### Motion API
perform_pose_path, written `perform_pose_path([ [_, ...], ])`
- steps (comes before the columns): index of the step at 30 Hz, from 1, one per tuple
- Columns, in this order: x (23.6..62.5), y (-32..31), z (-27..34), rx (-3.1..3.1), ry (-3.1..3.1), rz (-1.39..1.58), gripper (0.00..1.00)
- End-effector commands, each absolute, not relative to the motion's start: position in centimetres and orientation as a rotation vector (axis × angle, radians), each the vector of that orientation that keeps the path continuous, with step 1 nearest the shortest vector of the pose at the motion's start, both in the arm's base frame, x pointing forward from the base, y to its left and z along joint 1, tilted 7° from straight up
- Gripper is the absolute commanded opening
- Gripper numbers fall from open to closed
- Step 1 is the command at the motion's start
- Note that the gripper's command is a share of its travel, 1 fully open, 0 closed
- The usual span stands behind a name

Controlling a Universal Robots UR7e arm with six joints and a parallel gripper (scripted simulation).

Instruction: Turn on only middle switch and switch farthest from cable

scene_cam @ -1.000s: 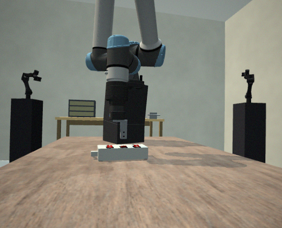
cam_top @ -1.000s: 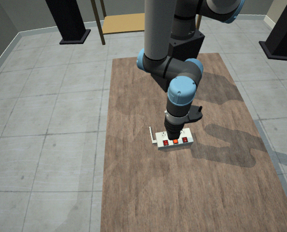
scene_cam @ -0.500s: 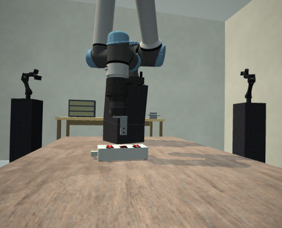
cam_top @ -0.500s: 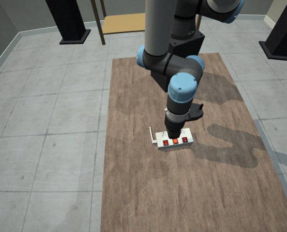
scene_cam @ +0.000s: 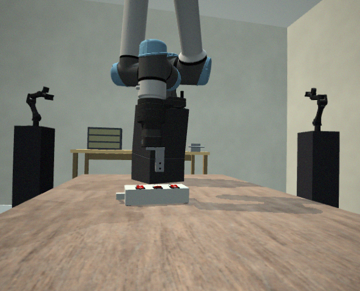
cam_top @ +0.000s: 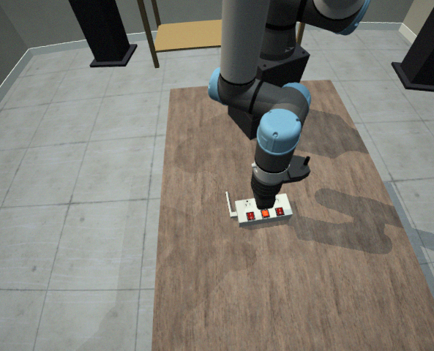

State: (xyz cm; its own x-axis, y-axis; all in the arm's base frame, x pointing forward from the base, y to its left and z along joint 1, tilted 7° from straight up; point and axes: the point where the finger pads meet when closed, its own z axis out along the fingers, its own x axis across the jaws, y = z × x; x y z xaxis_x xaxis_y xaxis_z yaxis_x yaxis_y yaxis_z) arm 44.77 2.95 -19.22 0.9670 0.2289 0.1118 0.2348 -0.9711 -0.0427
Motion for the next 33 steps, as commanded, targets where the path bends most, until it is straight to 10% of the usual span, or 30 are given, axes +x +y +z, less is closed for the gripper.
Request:
perform_pose_path([
  [1, 43.97, 5.92, -18.11, -3.060, -0.363, -0.166, 0.00],
  [33, 43.66, 6.82, -17.79, -3.060, -0.363, -0.166, 0.00],
])
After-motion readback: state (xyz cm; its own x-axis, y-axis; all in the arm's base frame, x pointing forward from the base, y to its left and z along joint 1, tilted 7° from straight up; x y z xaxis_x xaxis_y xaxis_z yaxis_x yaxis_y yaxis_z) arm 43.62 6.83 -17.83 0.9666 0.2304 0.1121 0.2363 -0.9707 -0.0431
